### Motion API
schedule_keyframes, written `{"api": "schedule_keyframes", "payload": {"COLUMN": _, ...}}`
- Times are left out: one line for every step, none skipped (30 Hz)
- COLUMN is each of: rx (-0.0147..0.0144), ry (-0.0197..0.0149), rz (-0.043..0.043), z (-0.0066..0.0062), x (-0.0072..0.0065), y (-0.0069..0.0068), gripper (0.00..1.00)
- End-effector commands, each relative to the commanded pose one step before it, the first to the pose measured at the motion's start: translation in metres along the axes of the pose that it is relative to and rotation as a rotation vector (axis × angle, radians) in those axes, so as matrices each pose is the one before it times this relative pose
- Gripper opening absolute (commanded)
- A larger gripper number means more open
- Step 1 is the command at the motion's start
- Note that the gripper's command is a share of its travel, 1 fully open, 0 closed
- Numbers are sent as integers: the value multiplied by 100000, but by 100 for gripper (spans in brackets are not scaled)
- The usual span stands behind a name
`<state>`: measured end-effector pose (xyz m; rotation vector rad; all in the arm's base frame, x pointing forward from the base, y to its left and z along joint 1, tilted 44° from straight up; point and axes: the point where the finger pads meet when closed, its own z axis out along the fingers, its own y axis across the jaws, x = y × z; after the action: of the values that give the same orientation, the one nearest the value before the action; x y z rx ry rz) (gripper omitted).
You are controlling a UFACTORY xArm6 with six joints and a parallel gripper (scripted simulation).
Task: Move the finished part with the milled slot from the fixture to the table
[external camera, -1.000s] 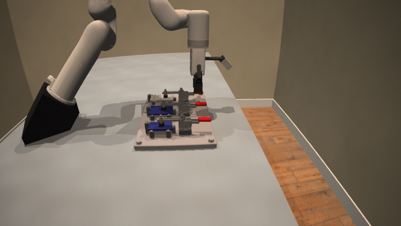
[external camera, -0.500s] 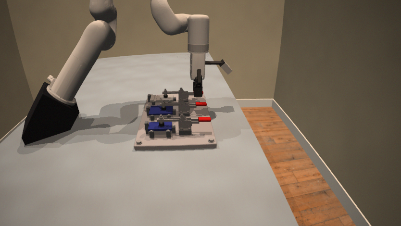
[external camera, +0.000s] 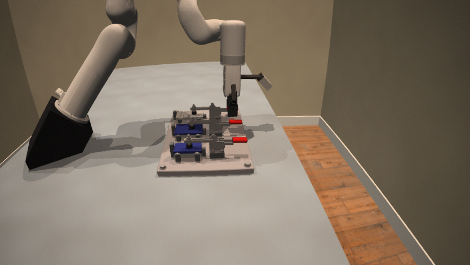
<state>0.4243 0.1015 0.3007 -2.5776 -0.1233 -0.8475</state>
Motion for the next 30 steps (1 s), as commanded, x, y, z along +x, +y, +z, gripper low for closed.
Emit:
{"api": "schedule_keyframes", "payload": {"rx": 17, "ry": 299, "rz": -74, "z": -73, "x": 119, "y": -32, "gripper": 47}}
{"api": "schedule_keyframes", "payload": {"rx": 0, "ry": -1, "rz": 0, "z": 0, "x": 0, "y": 0, "gripper": 47}}
{"api": "schedule_keyframes", "payload": {"rx": 0, "ry": -1, "rz": 0, "z": -1, "x": 0, "y": 0, "gripper": 47}}
{"api": "schedule_keyframes", "payload": {"rx": 0, "ry": 0, "rz": 0, "z": -1, "x": 0, "y": 0, "gripper": 47}}
{"api": "schedule_keyframes", "payload": {"rx": 0, "ry": 0, "rz": 0, "z": -1, "x": 0, "y": 0, "gripper": 47}}
{"api": "schedule_keyframes", "payload": {"rx": 0, "ry": 0, "rz": 0, "z": -1, "x": 0, "y": 0, "gripper": 47}}
{"api": "schedule_keyframes", "payload": {"rx": 0, "ry": 0, "rz": 0, "z": -1, "x": 0, "y": 0, "gripper": 47}}
{"api": "schedule_keyframes", "payload": {"rx": 0, "ry": 0, "rz": 0, "z": -1, "x": 0, "y": 0, "gripper": 0}}
{"api": "schedule_keyframes", "payload": {"rx": 0, "ry": 0, "rz": 0, "z": -1, "x": 0, "y": 0, "gripper": 0}}
{"api": "schedule_keyframes", "payload": {"rx": 0, "ry": 0, "rz": 0, "z": -1, "x": 0, "y": 0, "gripper": 0}}
{"api": "schedule_keyframes", "payload": {"rx": 0, "ry": 1, "rz": 0, "z": -1, "x": 0, "y": 0, "gripper": 0}}
{"api": "schedule_keyframes", "payload": {"rx": 0, "ry": 1, "rz": 0, "z": -1, "x": 0, "y": 0, "gripper": 0}}
{"api": "schedule_keyframes", "payload": {"rx": 1, "ry": 1, "rz": 0, "z": -1, "x": 0, "y": 0, "gripper": 0}}
{"api": "schedule_keyframes", "payload": {"rx": 1, "ry": 1, "rz": 0, "z": -1, "x": 0, "y": 0, "gripper": 0}}
{"api": "schedule_keyframes", "payload": {"rx": 1, "ry": 1, "rz": 0, "z": -1, "x": 0, "y": 0, "gripper": 0}}
{"api": "schedule_keyframes", "payload": {"rx": 0, "ry": 0, "rz": 0, "z": 0, "x": 0, "y": 0, "gripper": 0}}
{"api": "schedule_keyframes", "payload": {"rx": 0, "ry": 0, "rz": 0, "z": 0, "x": 0, "y": 0, "gripper": 0}}
{"api": "schedule_keyframes", "payload": {"rx": 1, "ry": 1, "rz": 0, "z": -1, "x": 0, "y": 0, "gripper": 0}}
{"api": "schedule_keyframes", "payload": {"rx": 1, "ry": 1, "rz": 0, "z": -1, "x": 0, "y": 0, "gripper": 0}}
{"api": "schedule_keyframes", "payload": {"rx": 1, "ry": 1, "rz": 0, "z": -1, "x": 0, "y": 0, "gripper": 0}}
{"api": "schedule_keyframes", "payload": {"rx": 0, "ry": 1, "rz": 0, "z": -1, "x": 0, "y": 0, "gripper": 0}}
{"api": "schedule_keyframes", "payload": {"rx": 0, "ry": 1, "rz": -1, "z": -1, "x": 0, "y": 0, "gripper": 0}}
{"api": "schedule_keyframes", "payload": {"rx": 0, "ry": 1, "rz": -1, "z": -1, "x": 0, "y": 0, "gripper": 0}}
{"api": "schedule_keyframes", "payload": {"rx": 0, "ry": 1, "rz": -1, "z": -1, "x": 0, "y": 0, "gripper": 0}}
{"api": "schedule_keyframes", "payload": {"rx": 0, "ry": 1, "rz": -1, "z": -1, "x": 0, "y": 0, "gripper": 0}}
{"api": "schedule_keyframes", "payload": {"rx": 0, "ry": 1, "rz": -1, "z": -1, "x": 0, "y": 0, "gripper": 0}}
{"api": "schedule_keyframes", "payload": {"rx": 0, "ry": 1, "rz": -1, "z": -1, "x": 0, "y": 0, "gripper": 0}}
{"api": "schedule_keyframes", "payload": {"rx": 0, "ry": 1, "rz": -1, "z": -1, "x": 0, "y": 0, "gripper": 0}}
{"api": "schedule_keyframes", "payload": {"rx": 0, "ry": 1, "rz": -1, "z": -1, "x": 0, "y": 0, "gripper": 0}}
{"api": "schedule_keyframes", "payload": {"rx": 0, "ry": 1, "rz": -1, "z": -1, "x": 0, "y": 0, "gripper": 0}}
